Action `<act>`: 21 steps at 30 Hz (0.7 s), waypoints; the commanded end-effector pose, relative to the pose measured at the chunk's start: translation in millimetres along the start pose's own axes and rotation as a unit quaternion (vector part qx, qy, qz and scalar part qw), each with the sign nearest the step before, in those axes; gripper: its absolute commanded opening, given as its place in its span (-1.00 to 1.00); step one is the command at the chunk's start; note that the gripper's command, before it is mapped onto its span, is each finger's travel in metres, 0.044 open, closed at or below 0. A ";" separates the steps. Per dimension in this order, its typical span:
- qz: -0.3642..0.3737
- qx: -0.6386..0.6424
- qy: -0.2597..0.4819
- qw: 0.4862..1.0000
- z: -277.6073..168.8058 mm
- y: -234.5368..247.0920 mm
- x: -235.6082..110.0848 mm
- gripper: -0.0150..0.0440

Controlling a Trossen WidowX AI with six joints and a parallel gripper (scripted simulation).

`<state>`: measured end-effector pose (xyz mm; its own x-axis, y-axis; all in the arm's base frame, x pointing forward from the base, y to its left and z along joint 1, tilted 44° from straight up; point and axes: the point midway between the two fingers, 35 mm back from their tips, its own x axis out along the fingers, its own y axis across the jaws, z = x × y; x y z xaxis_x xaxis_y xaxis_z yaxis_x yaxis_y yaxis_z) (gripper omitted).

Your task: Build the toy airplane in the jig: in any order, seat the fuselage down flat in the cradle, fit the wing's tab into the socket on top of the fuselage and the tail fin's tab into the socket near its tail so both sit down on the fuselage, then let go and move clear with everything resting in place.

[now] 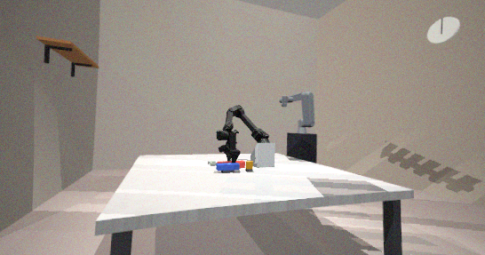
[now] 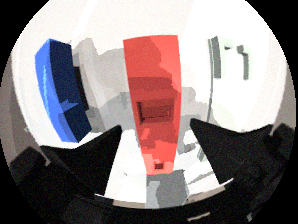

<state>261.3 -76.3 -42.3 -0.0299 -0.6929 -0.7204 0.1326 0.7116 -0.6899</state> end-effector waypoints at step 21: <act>-0.004 -0.003 0.000 1.000 -1.6 -0.9 17.6 0.15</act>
<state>258.8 -88.5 -54.6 -0.0318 -0.6950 -0.7183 0.1295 0.7097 -0.6925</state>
